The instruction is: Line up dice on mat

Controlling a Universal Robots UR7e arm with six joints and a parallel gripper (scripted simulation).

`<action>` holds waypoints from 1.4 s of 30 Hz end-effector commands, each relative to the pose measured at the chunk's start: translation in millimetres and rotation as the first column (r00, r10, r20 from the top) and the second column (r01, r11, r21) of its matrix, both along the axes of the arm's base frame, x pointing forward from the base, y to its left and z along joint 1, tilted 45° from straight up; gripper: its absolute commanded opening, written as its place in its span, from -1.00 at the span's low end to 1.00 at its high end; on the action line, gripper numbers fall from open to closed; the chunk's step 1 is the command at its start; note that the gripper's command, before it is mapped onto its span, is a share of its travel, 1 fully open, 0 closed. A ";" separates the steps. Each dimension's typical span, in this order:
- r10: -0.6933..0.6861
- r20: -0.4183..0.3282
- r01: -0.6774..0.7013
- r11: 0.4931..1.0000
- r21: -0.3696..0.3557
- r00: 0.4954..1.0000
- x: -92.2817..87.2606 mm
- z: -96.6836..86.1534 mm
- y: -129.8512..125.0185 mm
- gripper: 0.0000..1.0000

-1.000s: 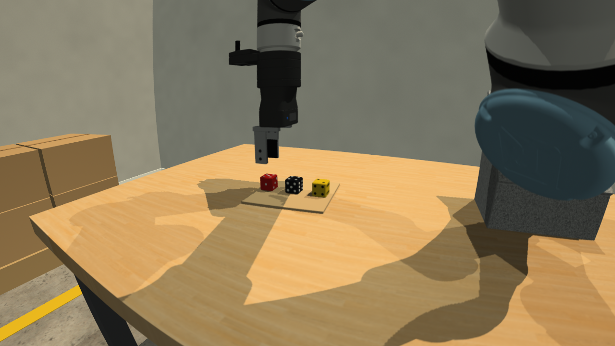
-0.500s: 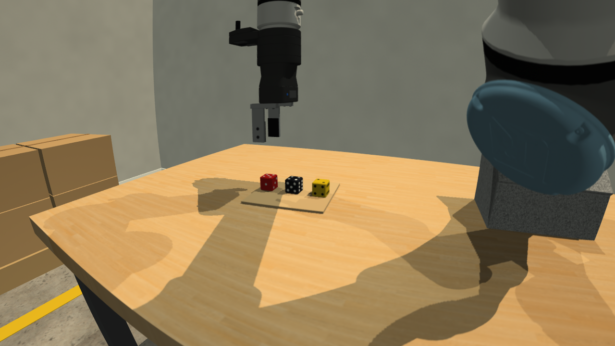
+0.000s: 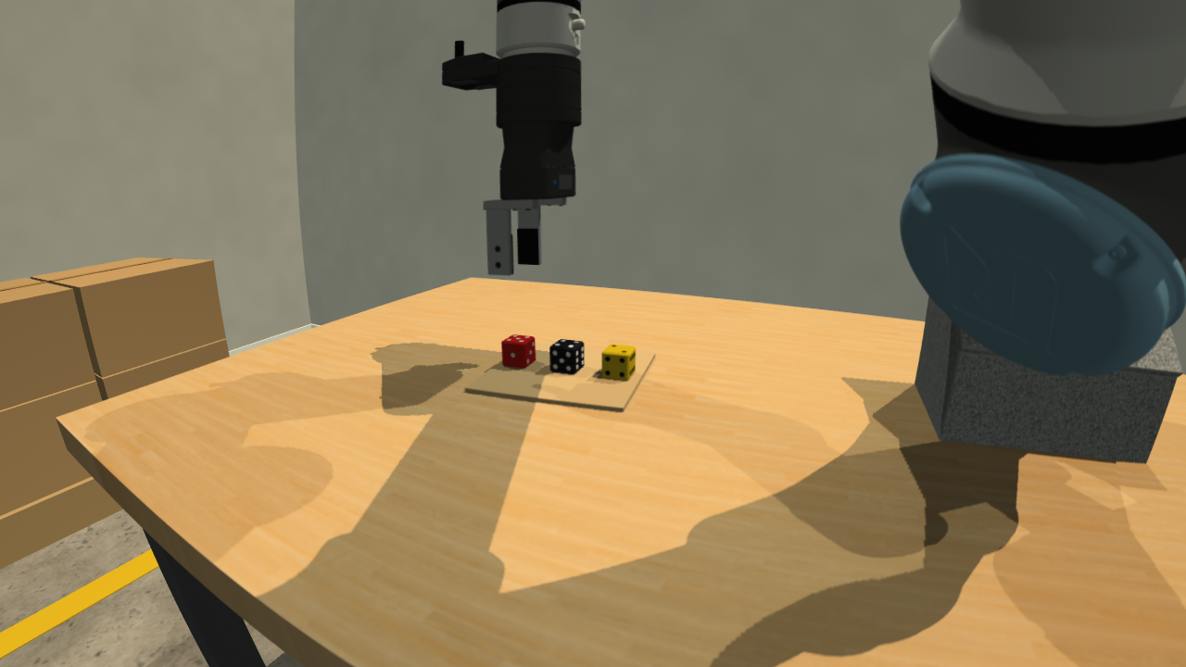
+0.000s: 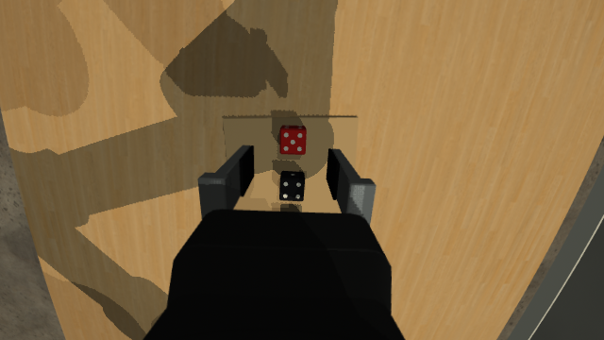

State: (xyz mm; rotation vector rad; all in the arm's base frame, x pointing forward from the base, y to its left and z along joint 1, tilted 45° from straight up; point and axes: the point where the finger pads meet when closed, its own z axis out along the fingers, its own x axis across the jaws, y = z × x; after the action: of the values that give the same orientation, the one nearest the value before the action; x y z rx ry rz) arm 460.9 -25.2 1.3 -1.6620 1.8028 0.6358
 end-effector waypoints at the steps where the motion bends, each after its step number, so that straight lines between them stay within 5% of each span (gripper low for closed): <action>1: -0.002 0.001 0.002 1.000 -0.002 1.000 0.2 0.7 -1.5 1.00; 14: -0.002 0.004 0.002 1.000 -0.005 1.000 -1.1 17.0 -18.4 1.00; 27: -0.002 0.004 0.002 1.000 -0.005 1.000 -7.9 59.0 -59.8 1.00; 42: -0.001 0.001 0.001 1.000 -0.002 1.000 -9.2 61.6 -61.7 1.00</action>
State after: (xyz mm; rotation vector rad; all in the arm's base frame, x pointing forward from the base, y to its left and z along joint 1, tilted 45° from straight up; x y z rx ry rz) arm 451.9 -85.7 61.9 -1.6624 1.8031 0.6343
